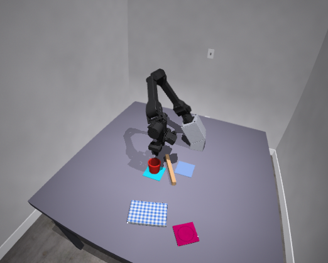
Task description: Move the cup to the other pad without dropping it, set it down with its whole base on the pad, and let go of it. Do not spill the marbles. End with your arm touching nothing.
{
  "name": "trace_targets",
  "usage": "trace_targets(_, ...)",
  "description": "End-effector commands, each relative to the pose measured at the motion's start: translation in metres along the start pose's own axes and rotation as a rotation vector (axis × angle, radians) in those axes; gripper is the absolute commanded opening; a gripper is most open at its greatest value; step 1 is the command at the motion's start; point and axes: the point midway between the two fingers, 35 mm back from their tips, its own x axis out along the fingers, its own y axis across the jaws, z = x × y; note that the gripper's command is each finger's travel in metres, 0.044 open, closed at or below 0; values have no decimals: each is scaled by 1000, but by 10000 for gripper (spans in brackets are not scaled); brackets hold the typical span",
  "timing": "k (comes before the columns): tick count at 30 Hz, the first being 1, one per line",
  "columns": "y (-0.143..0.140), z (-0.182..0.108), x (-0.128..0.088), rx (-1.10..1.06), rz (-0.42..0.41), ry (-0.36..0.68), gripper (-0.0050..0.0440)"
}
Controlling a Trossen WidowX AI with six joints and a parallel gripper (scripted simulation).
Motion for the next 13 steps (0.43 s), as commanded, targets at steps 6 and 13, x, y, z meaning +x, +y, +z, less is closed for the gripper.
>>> trace_targets(6,2,2,-4,-2,6,2,440)
trace_targets(13,2,2,-4,-2,6,2,440)
